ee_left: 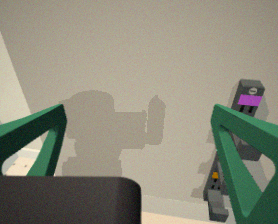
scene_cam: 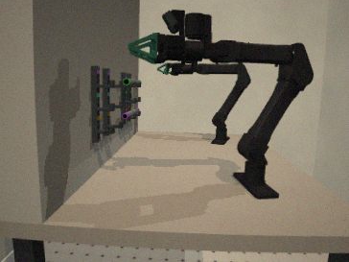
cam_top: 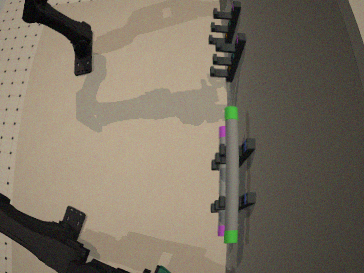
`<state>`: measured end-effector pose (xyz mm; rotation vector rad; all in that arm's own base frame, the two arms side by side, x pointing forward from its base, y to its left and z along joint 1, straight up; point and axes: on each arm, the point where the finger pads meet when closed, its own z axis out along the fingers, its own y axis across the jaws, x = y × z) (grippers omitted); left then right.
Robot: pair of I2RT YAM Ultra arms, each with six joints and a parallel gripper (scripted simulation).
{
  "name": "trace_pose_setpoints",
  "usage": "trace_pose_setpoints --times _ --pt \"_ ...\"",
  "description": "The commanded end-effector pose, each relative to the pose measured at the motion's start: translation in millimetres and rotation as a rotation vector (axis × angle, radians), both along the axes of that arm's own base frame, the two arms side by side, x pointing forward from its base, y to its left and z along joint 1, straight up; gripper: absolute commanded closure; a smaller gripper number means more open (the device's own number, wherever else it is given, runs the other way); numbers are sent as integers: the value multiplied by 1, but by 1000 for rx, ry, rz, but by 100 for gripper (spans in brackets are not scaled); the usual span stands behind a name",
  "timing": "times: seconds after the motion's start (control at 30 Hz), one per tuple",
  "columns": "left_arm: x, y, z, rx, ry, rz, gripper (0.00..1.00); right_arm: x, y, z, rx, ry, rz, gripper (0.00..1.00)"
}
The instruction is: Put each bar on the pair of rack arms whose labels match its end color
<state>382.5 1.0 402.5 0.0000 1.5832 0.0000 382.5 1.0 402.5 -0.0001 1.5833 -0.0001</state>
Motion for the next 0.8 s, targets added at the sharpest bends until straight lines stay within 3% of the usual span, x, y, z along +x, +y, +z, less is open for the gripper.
trace_pose_setpoints --times 0.0,0.53,0.77 --pt "-1 0 5 0 -12 0 0 -1 0 5 0 -13 0 0" --pt "-1 0 5 0 -12 0 0 -1 0 5 0 -13 0 0" --pt "-2 -10 -9 84 -8 -8 0 -6 17 -9 -83 -15 15 0"
